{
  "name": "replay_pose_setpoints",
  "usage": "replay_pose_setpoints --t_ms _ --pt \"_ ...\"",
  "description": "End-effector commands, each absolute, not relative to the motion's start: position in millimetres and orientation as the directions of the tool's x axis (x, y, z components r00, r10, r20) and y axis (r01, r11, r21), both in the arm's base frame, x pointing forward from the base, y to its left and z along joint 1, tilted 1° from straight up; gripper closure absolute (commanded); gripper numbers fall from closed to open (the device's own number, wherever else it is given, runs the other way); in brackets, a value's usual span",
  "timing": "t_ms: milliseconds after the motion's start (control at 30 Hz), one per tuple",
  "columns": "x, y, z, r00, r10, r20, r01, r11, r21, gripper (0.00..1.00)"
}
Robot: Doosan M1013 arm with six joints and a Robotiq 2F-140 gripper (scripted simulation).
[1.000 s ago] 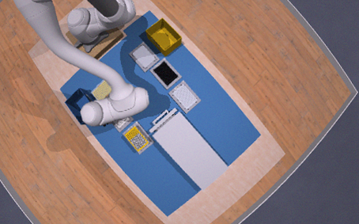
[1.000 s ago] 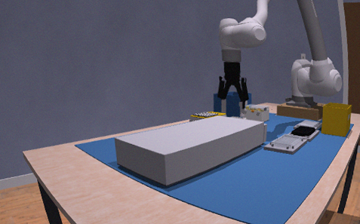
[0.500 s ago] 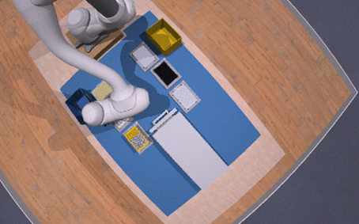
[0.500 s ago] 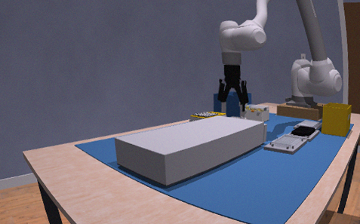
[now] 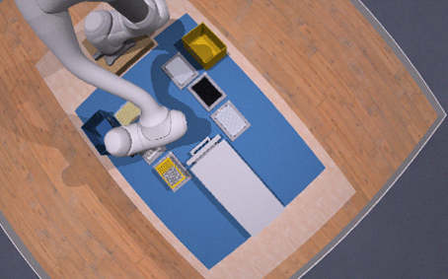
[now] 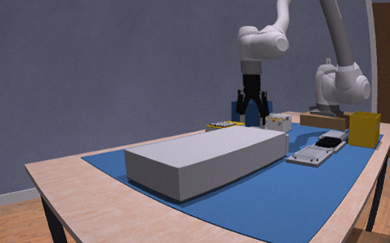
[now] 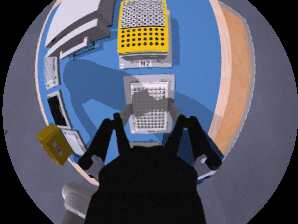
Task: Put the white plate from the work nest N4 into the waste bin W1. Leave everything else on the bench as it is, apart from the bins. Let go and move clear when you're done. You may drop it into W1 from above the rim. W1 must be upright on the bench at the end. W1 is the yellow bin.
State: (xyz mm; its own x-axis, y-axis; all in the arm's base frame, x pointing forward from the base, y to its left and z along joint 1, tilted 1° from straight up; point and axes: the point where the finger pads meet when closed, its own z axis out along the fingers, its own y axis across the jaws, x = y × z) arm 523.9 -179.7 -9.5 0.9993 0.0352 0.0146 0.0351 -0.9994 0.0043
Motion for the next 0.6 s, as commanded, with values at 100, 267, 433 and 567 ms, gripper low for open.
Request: replay_pose_setpoints --t_ms 100,267,433,567 --pt "524.0 -179.7 -10.8 0.999 0.035 0.015 0.035 -0.999 0.004 0.3" --pt "524.0 -179.7 -10.8 0.999 0.035 0.015 0.035 -0.999 0.004 0.31" --pt "524.0 -179.7 -10.8 0.999 0.035 0.015 0.035 -0.999 0.004 0.33" --pt "524.0 -179.7 -10.8 0.999 0.035 0.015 0.035 -0.999 0.004 0.35"
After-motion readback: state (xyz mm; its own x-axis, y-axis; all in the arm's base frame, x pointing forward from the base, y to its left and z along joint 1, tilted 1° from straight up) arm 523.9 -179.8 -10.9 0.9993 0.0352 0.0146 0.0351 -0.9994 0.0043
